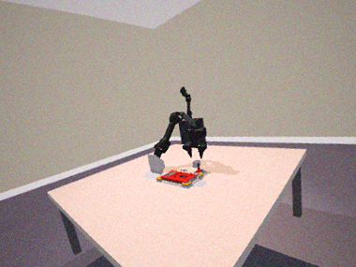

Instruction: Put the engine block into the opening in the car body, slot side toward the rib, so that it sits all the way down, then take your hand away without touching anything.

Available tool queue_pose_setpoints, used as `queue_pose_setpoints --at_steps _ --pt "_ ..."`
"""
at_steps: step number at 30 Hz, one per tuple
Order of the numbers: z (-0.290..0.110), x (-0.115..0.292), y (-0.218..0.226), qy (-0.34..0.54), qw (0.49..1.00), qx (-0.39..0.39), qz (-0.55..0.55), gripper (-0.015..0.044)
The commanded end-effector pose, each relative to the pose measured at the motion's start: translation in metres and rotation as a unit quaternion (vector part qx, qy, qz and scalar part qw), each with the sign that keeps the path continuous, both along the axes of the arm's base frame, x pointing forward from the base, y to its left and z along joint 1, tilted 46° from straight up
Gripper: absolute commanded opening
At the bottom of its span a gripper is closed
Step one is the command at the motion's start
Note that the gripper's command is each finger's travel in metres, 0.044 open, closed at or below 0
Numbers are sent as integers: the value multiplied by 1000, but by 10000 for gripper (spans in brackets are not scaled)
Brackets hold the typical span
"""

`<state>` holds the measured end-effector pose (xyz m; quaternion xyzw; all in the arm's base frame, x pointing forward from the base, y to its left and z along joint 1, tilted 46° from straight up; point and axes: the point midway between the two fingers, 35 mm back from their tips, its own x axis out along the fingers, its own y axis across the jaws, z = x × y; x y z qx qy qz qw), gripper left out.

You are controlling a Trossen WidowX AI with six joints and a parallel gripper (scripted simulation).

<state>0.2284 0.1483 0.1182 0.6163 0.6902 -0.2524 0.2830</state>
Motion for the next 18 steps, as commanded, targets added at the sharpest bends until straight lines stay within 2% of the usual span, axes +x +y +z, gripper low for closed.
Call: queue_pose_setpoints --at_steps 1,17,18 --pt "-4 -2 3 4 1000 1 -1 440" --pt "-20 -4 20 4 1000 1 -1 440" --pt "-20 -4 20 4 1000 1 -1 414"
